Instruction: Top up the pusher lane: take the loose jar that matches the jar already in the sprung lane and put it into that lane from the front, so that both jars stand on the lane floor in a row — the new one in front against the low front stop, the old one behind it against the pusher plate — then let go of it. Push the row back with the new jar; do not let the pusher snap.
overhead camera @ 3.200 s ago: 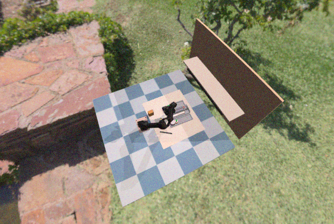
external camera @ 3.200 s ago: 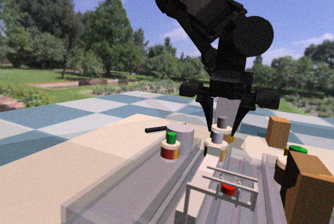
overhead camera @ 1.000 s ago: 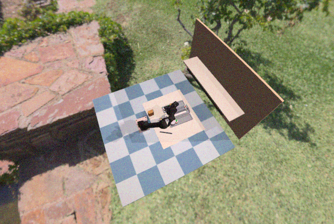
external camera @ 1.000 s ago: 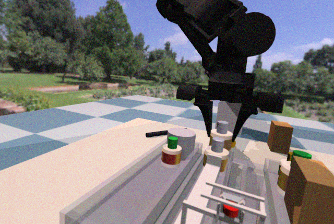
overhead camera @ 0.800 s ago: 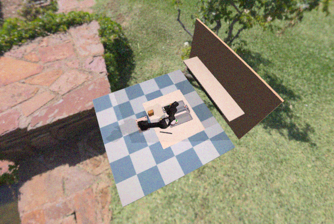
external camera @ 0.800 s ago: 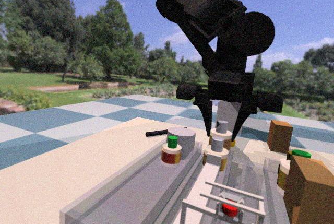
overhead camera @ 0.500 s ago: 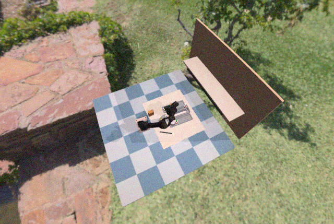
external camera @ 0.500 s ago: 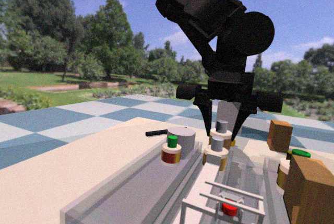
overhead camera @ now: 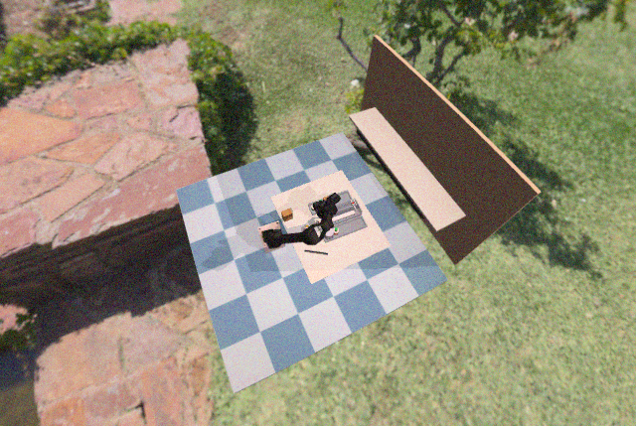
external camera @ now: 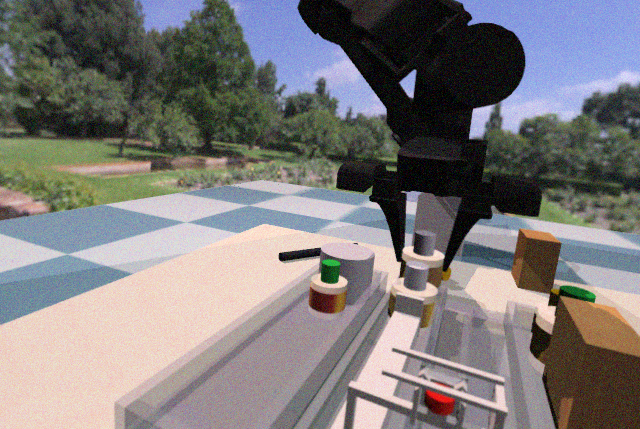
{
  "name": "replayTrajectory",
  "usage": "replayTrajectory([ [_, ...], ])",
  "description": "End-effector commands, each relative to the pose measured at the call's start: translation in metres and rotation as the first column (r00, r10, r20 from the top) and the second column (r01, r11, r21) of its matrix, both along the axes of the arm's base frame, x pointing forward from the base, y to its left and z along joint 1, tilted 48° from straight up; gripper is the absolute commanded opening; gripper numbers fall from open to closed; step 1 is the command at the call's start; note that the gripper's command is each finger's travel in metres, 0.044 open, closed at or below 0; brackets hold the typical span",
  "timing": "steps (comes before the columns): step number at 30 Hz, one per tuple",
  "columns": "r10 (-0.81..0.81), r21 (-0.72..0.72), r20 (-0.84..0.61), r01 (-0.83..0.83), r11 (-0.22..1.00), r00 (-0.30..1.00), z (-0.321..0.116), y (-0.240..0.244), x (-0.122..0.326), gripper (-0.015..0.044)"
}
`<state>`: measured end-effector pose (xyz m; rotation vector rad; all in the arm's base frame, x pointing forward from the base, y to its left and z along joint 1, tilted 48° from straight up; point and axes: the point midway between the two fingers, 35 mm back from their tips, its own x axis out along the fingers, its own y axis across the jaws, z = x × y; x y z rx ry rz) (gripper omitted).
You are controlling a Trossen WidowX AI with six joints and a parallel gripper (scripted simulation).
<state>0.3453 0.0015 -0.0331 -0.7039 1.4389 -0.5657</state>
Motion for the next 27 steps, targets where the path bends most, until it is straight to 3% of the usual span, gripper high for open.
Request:
replayTrajectory([
  [1, 0.004, -0.005, 0.022, -0.004, 1.0, 1.0, 0.0022, 0.0002, 0.0056, 0.0],
  [27, 0.004, -0.005, 0.022, -0.004, 1.0, 1.0, 0.0016, 0.0012, 0.0087, 0.0],
])
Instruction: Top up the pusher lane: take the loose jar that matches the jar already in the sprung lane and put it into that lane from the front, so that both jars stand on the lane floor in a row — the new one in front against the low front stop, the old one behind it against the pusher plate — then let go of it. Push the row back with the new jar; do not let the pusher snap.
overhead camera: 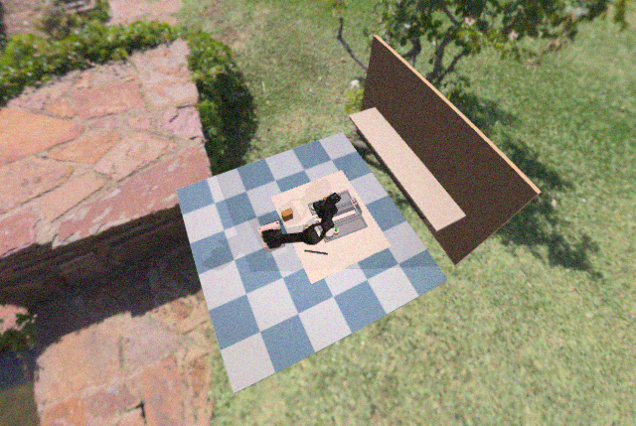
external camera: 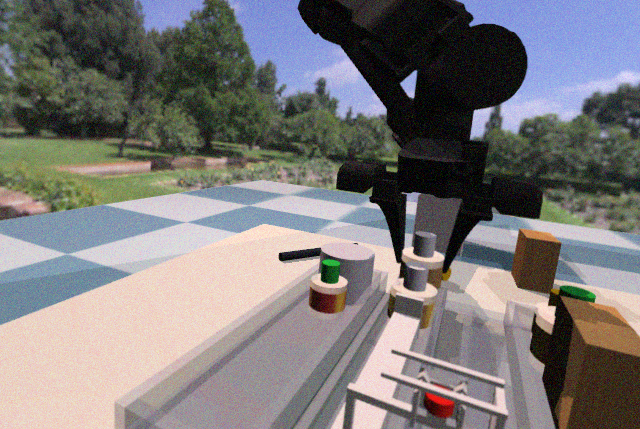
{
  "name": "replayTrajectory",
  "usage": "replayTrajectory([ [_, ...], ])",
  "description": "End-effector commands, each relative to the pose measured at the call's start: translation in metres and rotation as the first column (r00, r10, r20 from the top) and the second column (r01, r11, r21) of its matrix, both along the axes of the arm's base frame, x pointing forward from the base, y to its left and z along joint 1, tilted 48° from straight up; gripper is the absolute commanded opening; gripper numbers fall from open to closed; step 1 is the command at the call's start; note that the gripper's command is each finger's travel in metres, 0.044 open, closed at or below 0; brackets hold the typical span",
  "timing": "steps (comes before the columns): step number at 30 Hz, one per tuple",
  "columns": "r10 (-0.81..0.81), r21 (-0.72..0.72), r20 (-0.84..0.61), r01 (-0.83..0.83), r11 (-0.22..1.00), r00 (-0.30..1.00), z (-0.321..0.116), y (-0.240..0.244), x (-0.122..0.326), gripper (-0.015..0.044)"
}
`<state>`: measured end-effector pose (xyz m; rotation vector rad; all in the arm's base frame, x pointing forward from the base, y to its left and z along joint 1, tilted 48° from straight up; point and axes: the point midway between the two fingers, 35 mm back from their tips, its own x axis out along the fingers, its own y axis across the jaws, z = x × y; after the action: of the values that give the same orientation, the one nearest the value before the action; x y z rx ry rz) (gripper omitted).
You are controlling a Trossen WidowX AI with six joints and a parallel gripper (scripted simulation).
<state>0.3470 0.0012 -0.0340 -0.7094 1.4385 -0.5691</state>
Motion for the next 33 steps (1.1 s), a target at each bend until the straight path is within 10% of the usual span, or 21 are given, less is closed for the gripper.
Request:
replayTrajectory([
  [1, 0.004, 0.0, 0.023, -0.004, 1.0, 1.0, 0.0025, 0.0015, 0.0072, 0.0],
  [33, 0.004, 0.0, 0.023, -0.004, 1.0, 1.0, -0.0032, -0.0046, 0.008, 0.0],
])
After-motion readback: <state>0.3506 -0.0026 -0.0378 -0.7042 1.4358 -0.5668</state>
